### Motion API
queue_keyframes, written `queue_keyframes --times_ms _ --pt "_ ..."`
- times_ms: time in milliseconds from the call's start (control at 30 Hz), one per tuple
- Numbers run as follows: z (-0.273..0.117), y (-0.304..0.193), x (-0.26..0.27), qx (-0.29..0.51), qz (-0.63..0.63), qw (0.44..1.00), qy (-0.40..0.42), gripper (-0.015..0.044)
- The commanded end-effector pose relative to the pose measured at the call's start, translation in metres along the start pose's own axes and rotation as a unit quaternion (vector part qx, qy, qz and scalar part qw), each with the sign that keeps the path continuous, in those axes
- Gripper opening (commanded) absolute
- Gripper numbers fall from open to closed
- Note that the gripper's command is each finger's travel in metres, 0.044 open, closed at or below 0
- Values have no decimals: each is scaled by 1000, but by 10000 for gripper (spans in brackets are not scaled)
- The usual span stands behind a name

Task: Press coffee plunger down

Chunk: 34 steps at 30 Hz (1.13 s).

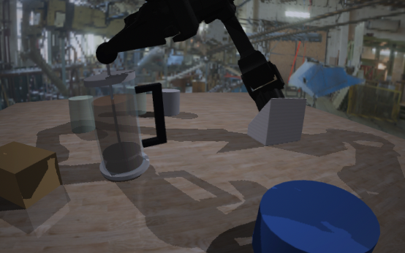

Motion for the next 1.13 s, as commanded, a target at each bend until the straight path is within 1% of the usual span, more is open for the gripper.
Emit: queue_keyframes --times_ms 0,300,400,500,733,1100 --pt "0 0 0 0 0 1000 1 207" --pt "0 0 0 0 0 1000 1 440" --pt "0 0 0 0 0 1000 1 440" --pt "-7 10 0 3 0 1000 2 440" --pt "-56 58 -11 9 -3 1000 1 440" --pt "-57 57 -9 9 -4 1000 2 440"
Point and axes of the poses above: the point midway between the two fingers, 35 mm back from their tips, its own z axis out along the fingers, its own x axis across the jaws, y = z × x, the point moved 8 cm from there along -z, back along the fingers, and after that the axes turned 5 degrees about -z, right-handed, at the moved point
